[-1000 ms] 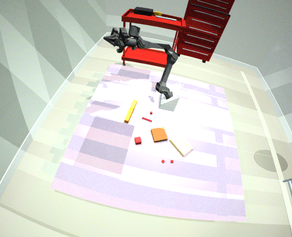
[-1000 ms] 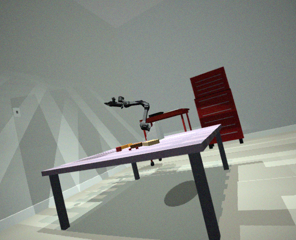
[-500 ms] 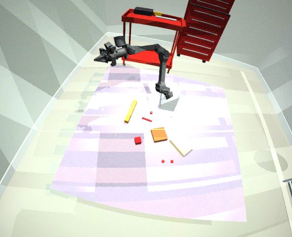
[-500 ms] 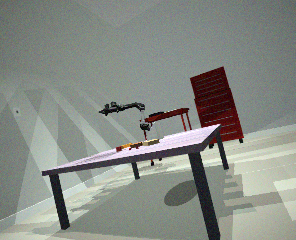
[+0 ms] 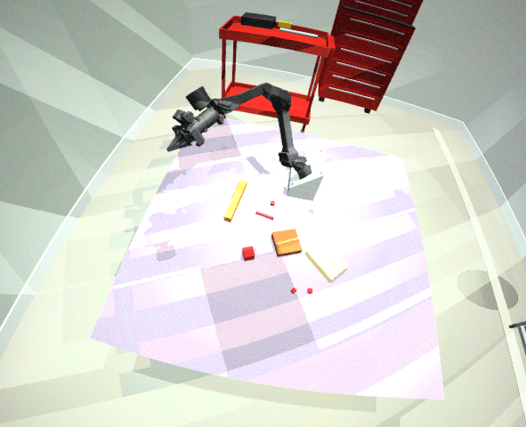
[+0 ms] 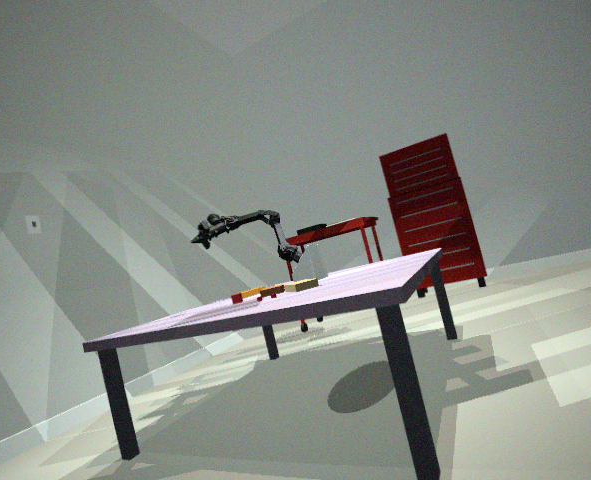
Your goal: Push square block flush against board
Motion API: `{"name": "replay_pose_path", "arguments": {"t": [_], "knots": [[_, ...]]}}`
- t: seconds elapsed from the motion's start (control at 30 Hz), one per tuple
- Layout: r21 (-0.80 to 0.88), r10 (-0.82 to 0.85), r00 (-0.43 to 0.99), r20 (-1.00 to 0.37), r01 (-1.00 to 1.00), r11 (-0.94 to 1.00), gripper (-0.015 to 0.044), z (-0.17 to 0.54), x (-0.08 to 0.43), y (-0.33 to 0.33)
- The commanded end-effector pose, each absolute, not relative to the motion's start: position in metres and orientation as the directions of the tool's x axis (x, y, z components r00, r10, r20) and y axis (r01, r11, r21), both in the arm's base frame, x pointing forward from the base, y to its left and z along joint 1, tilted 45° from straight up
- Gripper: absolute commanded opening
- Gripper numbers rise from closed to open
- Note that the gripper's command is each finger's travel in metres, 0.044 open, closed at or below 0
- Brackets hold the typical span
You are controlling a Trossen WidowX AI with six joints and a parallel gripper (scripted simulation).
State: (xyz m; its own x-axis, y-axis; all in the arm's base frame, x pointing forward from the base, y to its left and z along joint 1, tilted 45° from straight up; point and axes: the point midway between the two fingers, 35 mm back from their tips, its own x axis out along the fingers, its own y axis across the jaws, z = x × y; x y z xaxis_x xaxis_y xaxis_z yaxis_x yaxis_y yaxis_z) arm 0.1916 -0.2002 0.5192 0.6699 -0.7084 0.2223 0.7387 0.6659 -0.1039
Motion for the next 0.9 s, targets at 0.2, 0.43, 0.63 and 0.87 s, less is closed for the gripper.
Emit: {"name": "replay_pose_path", "arguments": {"t": [0.2,0.43,0.63,0.87], "knots": [[0.047,-0.707,0.705,-0.055,0.709,0.703,0.0000,0.445,0.259,-0.230],[0.113,-0.666,0.700,-0.257,0.706,0.699,0.0000,0.382,0.305,-0.233],[0.180,-0.648,0.636,-0.419,0.757,0.628,0.0000,0.329,0.332,-0.232],[0.190,-0.623,0.515,-0.589,0.838,0.512,0.0000,0.263,0.356,-0.224]]}}
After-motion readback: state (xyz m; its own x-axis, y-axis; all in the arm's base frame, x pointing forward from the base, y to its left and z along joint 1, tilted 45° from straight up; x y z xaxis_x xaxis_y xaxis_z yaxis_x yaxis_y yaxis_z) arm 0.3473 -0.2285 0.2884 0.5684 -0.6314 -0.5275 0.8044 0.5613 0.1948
